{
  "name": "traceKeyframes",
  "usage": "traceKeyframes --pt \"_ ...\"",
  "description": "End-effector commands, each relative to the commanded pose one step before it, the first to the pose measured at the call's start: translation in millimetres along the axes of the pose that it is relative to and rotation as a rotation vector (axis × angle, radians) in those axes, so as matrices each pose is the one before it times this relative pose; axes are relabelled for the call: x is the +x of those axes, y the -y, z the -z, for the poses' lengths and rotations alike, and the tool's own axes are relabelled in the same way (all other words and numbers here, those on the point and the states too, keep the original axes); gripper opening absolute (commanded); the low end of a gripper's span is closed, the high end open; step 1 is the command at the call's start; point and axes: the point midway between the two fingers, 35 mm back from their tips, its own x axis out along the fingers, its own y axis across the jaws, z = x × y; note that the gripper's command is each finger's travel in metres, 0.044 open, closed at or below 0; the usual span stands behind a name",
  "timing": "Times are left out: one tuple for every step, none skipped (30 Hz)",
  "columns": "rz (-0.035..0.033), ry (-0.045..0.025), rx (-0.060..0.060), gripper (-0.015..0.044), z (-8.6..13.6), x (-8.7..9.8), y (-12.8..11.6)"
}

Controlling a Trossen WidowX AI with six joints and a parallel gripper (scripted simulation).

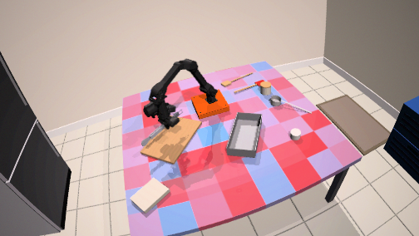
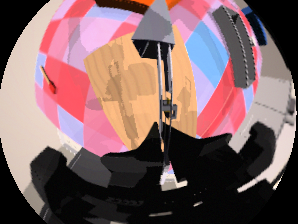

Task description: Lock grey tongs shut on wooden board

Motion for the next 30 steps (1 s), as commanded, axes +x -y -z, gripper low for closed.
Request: traceKeyframes --pt "-0.00474 -0.00112 0.0036 -0.015 -0.42 7.5 -0.68" --pt "0.00001 0.00002 0.0 -0.015 -0.18 1.62 0.01" --pt "0.00001 0.00002 0.0 -0.015 -0.19 1.62 0.01" --pt "0.00001 0.00002 0.0 -0.015 -0.2 1.62 0.01" --pt "0.00001 0.00002 0.0 -0.015 -0.21 1.62 0.01" --pt "0.00001 0.00002 0.0 -0.015 -0.22 1.62 0.01" --pt "0.00001 0.00002 0.0 -0.015 -0.23 1.62 0.01" --pt "0.00001 0.00003 0.0 -0.015 -0.24 1.61 0.01" --pt "0.00001 0.00003 0.0 -0.015 -0.25 1.61 0.02" --pt "0.00001 0.00003 0.0 -0.015 -0.26 1.61 0.02" --pt "0.00001 0.00003 0.0 -0.015 -0.27 1.61 0.02" --pt "0.00001 0.00003 0.0 -0.015 -0.28 1.61 0.02" --pt "0.00001 0.00003 0.0 -0.015 -0.29 1.6 0.02" --pt "0.00001 0.00003 0.0 -0.015 -0.3 1.6 0.02" --pt "0.00001 0.00003 0.0 -0.015 -0.31 1.6 0.02" --pt "0.00001 0.00003 0.0 -0.015 -0.32 1.6 0.02" --pt "0.00001 0.00003 0.0 -0.015 -0.32 1.59 0.02" --pt "0.00001 0.00003 0.0 -0.015 -0.27 1.29 0.02" --pt "0.0 0.00002 0.0 -0.015 -0.17 0.78 0.01" --pt "0.0 0.00001 0.0 -0.015 -0.06 0.26 0.0" --pt "0.0 0.0 0.0 -0.015 0.0 0.0 0.0" --pt "0.0 0.0 0.0 -0.015 0.0 0.0 0.0" --pt "0.0 0.0 0.0 -0.015 0.0 0.0 0.0" --pt "0.0 0.0 0.0 -0.015 0.0 0.0 0.0" --pt "0.00483 0.00286 -0.0035 -0.0124 -0.35 -1.26 0.68" --pt "0.0 0.0 0.0 -0.0097 0.0 0.0 0.0" --pt "0.0 0.0 0.0 -0.0071 0.0 0.0 0.0" --pt "0.0 0.0 0.0 -0.0045 0.0 0.0 0.0" --pt "0.0 0.0 0.0 -0.0019 0.0 0.0 0.0" --pt "0.0 0.0 0.0 0.0008 0.0 0.0 0.0"
